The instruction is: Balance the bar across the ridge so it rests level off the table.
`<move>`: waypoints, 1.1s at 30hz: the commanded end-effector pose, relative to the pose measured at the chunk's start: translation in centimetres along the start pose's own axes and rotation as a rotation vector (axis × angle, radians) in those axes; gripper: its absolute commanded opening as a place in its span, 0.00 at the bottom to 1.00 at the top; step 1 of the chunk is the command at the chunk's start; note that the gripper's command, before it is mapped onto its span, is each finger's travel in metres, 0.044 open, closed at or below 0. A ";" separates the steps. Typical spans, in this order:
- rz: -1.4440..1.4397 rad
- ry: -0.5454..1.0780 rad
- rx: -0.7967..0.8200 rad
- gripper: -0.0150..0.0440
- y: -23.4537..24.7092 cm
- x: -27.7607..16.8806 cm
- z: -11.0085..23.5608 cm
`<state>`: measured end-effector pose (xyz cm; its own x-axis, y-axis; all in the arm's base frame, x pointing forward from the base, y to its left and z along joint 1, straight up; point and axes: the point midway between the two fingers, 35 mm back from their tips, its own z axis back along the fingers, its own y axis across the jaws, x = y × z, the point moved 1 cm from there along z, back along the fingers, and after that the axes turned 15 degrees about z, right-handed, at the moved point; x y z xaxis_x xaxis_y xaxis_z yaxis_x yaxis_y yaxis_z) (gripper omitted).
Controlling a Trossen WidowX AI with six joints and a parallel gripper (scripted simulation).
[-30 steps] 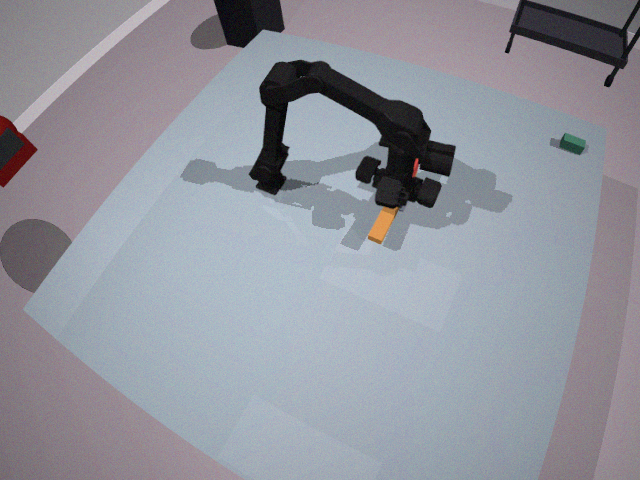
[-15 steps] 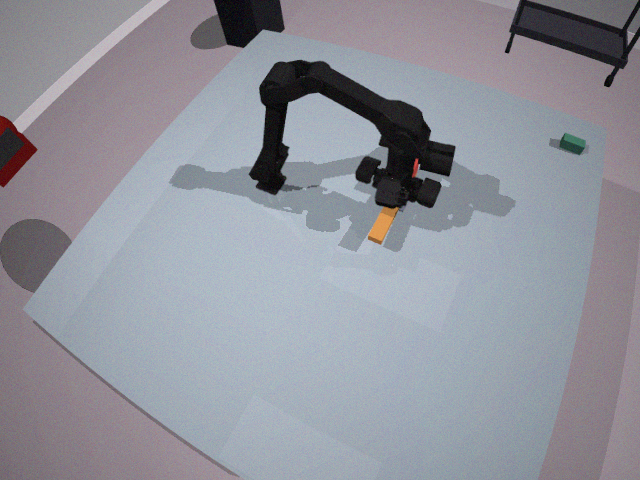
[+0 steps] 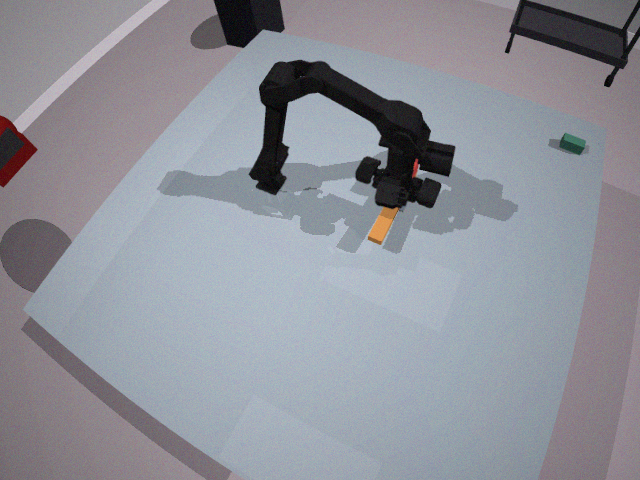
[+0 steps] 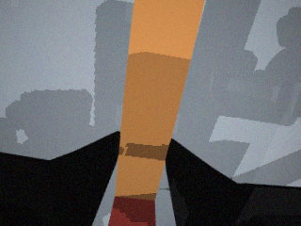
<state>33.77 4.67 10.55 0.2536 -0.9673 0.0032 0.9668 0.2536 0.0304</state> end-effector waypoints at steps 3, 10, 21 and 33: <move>-0.003 -0.001 0.001 0.25 0.0 0.0 -0.2; -0.003 -0.001 0.001 0.25 0.0 0.0 -0.3; -0.003 -0.001 0.001 0.25 0.0 0.0 -0.4; -0.003 -0.001 0.001 0.25 0.0 0.1 -0.5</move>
<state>33.78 4.63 10.37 0.2523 -0.9676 0.0032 0.9671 0.2523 0.0319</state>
